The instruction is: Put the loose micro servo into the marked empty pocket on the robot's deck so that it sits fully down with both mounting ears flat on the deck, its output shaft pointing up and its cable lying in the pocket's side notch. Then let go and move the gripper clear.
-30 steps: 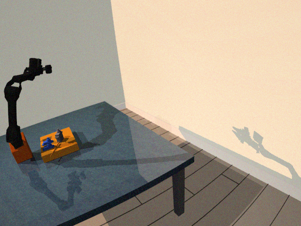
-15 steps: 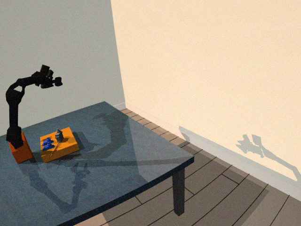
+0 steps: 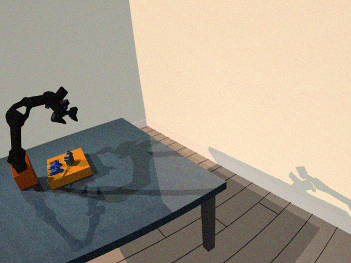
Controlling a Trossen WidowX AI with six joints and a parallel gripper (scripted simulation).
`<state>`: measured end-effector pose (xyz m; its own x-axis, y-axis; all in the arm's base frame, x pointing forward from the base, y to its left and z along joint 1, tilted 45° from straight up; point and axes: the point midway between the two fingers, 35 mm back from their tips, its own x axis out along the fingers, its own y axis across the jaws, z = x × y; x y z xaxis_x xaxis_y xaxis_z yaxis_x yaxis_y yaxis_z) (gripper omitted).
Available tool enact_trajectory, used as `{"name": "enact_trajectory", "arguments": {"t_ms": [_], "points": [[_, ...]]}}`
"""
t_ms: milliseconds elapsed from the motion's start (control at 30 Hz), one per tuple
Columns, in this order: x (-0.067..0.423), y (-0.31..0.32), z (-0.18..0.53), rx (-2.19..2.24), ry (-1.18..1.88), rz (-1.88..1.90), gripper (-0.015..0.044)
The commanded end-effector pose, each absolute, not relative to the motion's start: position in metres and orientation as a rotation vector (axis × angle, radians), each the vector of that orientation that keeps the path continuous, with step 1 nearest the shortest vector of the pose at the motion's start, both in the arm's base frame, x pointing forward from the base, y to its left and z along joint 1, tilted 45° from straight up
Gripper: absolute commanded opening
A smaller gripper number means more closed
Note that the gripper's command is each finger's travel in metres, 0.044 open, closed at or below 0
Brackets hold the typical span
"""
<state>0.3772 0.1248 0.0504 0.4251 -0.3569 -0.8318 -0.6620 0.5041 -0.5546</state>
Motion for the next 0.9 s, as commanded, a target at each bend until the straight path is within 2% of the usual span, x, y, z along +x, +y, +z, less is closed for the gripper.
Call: {"name": "enact_trajectory", "arguments": {"t_ms": [0,500,867], "points": [[0.358,0.085,0.058,-1.139,1.292,0.208,0.0440],[0.275,-0.031,0.089,-1.293,1.773,0.160,0.0440],[0.272,-0.046,0.080,-1.298,1.794,0.161,0.0440]]}}
